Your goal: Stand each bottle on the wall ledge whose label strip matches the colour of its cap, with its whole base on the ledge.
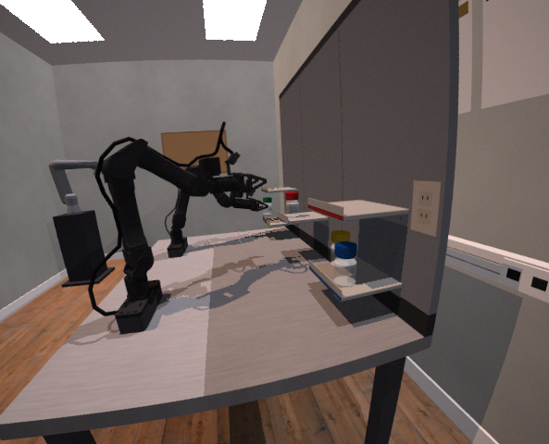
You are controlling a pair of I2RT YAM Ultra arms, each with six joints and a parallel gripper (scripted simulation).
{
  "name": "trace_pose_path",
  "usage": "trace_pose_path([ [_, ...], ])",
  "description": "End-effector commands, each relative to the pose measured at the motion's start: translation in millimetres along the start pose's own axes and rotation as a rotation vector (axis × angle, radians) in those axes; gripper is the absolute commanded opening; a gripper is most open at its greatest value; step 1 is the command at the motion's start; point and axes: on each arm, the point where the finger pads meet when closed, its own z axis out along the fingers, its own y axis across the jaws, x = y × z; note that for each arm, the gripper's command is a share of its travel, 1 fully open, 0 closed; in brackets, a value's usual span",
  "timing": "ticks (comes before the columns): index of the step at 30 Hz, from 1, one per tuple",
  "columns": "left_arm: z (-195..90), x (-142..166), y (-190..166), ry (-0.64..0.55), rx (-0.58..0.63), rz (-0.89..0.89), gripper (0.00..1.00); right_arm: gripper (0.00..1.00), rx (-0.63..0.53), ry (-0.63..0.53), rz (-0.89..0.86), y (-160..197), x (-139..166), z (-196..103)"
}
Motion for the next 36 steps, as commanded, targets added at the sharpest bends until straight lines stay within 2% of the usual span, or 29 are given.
trace_pose_path([
  [1,-11.1,-27.5,6.7,-0.077,-0.005,0.017,0.50,1.00,0.009,-0.035,0.018,-0.3,-15.9,1.5],
  [36,-79.6,-8.1,5.3,-0.058,-0.005,0.013,0.50,1.00,0.009,-0.035,0.018,-0.3,-15.9,1.5],
])
